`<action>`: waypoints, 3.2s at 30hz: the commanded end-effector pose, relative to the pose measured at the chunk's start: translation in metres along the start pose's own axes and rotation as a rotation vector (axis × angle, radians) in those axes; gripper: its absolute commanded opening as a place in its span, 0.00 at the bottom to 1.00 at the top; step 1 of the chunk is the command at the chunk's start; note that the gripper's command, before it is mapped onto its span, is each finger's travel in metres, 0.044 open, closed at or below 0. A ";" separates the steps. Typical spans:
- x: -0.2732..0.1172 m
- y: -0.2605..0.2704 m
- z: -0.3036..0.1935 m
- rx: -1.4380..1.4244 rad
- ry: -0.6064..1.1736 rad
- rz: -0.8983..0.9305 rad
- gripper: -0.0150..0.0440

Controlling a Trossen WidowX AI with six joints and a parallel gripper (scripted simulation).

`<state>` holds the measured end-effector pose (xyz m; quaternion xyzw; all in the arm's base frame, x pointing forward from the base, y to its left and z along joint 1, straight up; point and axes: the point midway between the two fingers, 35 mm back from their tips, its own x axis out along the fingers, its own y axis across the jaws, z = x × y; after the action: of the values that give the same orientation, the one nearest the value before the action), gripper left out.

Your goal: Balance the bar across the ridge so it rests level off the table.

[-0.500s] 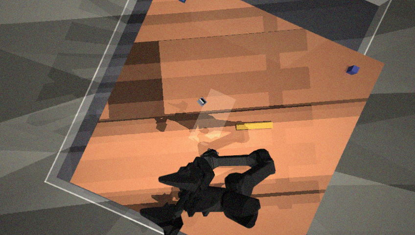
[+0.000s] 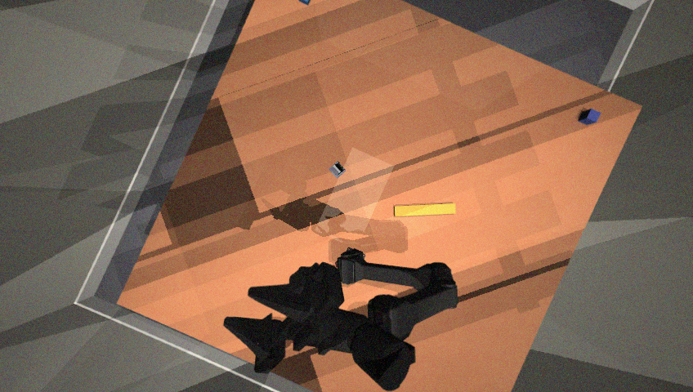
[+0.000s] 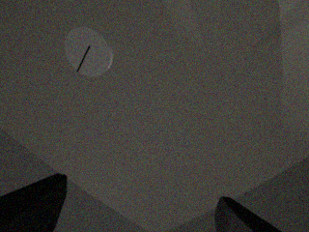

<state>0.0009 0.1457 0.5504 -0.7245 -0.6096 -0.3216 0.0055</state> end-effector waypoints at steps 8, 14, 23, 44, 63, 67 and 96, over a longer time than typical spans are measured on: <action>0.022 -0.012 0.036 -0.245 -0.150 0.008 0.79; 0.030 -0.012 0.057 -0.369 -0.238 0.012 0.79; 0.039 -0.006 0.091 -0.531 -0.369 0.011 0.79; 0.040 0.028 0.173 -0.824 -0.708 -0.029 0.79; 0.010 0.075 0.247 -1.001 -1.058 -0.126 0.79; 0.000 0.085 0.261 -1.024 -1.132 -0.157 0.79; -0.115 0.147 0.343 -1.024 -1.627 -0.476 0.79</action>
<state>0.2762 0.1526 0.2937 -0.5166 -0.3348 0.0358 -0.7873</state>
